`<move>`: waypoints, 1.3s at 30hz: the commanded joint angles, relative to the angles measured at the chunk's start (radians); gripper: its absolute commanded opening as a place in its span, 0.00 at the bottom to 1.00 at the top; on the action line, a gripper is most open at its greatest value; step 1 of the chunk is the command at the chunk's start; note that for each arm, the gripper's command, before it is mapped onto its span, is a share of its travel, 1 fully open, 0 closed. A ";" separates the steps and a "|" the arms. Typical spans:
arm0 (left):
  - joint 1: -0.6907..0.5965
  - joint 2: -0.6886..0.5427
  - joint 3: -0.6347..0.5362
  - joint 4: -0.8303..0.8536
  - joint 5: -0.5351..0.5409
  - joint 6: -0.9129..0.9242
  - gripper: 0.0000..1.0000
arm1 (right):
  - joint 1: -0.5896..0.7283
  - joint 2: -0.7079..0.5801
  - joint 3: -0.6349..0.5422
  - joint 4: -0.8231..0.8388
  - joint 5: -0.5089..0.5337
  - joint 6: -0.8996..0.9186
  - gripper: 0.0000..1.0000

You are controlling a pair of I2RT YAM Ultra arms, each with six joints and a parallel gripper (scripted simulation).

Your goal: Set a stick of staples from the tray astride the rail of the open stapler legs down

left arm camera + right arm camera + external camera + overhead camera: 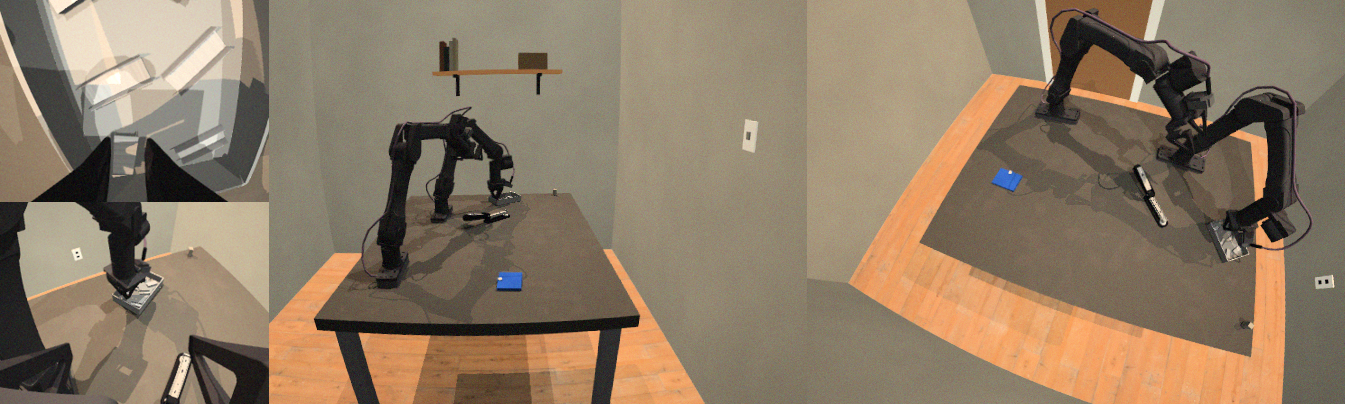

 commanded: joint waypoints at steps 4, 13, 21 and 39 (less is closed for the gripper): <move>0.004 -0.006 0.000 0.004 -0.002 0.003 0.19 | 0.001 -0.007 0.032 0.000 -0.003 -0.006 1.00; 0.004 -0.006 0.000 0.004 -0.002 0.003 0.07 | 0.001 -0.007 0.032 0.000 -0.003 -0.006 1.00; 0.001 -0.006 -0.011 0.015 -0.002 -0.001 0.01 | 0.001 -0.007 0.032 0.000 -0.003 -0.006 1.00; 0.000 -0.096 0.129 -0.202 -0.002 -0.003 0.06 | 0.001 -0.007 0.032 0.000 -0.003 -0.006 1.00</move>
